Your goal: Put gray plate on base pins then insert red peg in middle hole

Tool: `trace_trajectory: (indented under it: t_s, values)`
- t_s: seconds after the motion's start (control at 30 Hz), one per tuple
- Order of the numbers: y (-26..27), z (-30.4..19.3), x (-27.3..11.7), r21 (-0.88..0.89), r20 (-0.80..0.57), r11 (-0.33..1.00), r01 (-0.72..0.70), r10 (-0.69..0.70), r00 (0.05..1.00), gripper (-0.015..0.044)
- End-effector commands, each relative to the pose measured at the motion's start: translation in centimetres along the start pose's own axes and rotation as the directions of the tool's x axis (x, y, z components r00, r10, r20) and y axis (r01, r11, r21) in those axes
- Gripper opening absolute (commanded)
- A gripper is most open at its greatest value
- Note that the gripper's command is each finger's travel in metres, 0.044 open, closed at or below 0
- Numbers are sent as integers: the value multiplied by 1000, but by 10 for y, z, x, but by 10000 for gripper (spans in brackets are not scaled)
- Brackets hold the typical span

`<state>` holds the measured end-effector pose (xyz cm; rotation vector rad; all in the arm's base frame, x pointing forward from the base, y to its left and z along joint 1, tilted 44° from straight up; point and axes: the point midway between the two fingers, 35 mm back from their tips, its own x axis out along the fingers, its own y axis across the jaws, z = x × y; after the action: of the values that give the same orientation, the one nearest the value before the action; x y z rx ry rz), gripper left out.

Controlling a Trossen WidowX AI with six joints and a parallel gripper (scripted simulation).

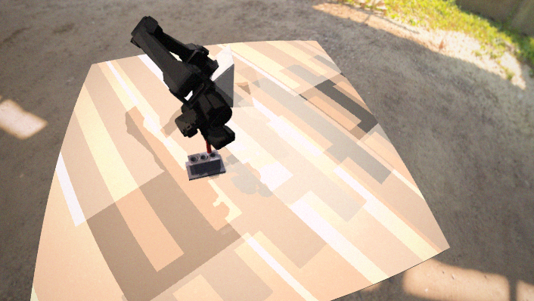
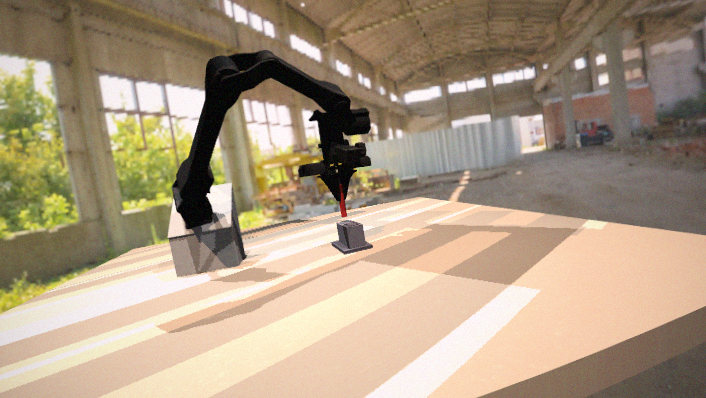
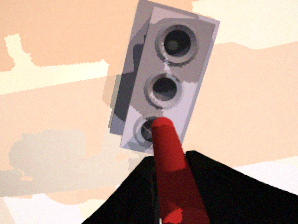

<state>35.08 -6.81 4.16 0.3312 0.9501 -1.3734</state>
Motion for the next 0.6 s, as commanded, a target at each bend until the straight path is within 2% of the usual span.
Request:
trace_trajectory:
  t_s: [0.0,0.57]
  values:
    - [-4,13,0,0,10,1000,4,-4,1000,0]
    - [-7,20,0,1,13,1000,7,-7,1000,0]
